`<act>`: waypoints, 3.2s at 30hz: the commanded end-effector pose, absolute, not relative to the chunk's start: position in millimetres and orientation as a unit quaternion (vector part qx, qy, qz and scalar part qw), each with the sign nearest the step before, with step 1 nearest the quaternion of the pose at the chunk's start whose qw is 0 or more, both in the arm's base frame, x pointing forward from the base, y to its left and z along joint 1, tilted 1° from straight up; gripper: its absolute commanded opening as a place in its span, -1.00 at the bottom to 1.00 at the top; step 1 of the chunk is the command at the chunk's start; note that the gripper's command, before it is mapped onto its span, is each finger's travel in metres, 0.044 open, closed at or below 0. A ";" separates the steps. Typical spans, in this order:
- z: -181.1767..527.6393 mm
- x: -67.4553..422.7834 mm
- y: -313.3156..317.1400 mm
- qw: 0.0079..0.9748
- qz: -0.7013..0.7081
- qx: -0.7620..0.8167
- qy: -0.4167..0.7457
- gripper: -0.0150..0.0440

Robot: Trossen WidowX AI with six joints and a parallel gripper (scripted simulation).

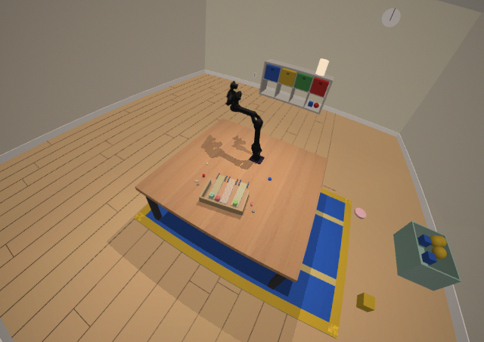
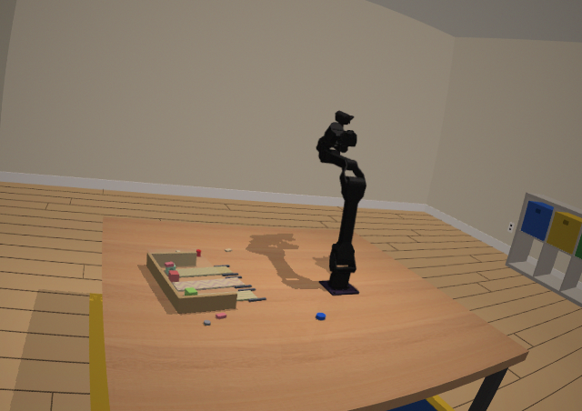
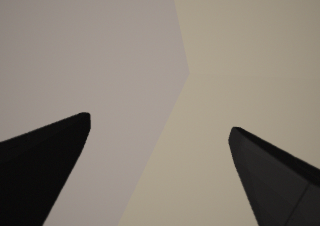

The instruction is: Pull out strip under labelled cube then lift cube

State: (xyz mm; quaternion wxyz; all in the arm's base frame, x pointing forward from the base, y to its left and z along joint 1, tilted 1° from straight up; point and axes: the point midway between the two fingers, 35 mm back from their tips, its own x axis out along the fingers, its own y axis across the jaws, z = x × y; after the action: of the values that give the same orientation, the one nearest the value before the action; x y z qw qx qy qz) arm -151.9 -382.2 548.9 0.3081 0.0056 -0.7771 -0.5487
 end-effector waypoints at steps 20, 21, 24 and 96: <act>468.4 134.1 -392.7 0.660 -0.620 0.195 -0.377 0.86; 461.7 149.0 -386.5 0.680 -0.613 0.198 -0.351 0.86; 440.4 191.6 -363.7 0.736 -0.585 0.203 -0.273 0.86; 123.5 393.3 -144.9 0.721 0.071 -0.084 0.685 -0.49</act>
State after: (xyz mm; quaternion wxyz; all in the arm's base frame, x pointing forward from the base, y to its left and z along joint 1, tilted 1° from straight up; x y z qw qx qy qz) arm 393.2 -140.9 123.0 -0.7298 0.0793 -0.6762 -0.0621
